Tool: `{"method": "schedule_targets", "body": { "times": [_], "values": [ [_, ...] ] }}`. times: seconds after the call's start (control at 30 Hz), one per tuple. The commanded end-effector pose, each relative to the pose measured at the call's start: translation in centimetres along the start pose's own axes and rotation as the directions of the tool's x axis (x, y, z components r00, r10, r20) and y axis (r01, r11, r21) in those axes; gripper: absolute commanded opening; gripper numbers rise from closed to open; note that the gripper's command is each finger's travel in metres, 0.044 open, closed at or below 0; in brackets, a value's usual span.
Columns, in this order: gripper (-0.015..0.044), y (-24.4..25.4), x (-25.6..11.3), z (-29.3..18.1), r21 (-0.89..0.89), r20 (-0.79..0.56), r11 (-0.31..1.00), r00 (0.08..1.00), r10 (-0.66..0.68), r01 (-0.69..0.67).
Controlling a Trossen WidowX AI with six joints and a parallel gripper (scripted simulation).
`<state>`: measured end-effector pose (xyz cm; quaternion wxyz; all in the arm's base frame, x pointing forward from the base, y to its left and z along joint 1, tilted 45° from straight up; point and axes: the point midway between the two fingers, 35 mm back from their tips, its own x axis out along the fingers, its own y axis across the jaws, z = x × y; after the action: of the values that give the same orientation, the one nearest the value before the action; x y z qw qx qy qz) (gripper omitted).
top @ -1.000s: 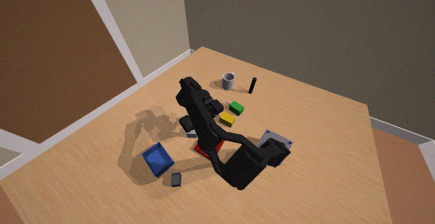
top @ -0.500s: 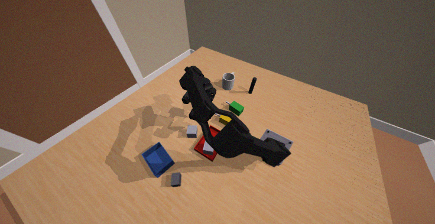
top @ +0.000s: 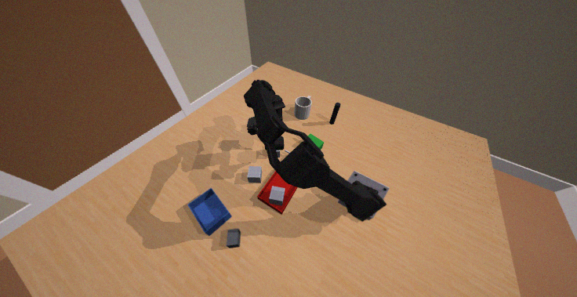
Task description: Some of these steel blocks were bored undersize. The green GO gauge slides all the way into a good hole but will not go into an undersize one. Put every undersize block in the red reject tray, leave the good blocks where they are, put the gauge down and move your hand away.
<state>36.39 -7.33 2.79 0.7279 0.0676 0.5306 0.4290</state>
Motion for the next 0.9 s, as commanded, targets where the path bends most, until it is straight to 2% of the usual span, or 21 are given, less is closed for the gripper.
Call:
{"method": "schedule_targets", "body": {
  "times": [0.0,0.87],
  "values": [
    [0.0325,-0.3,0.5,0.0,-0.023,-0.002,1.000,1.000,-0.004,0.004],
    [0.0325,-0.4,4.8,0.1,-0.023,-0.001,1.000,1.000,-0.004,0.004]
  ]
}}
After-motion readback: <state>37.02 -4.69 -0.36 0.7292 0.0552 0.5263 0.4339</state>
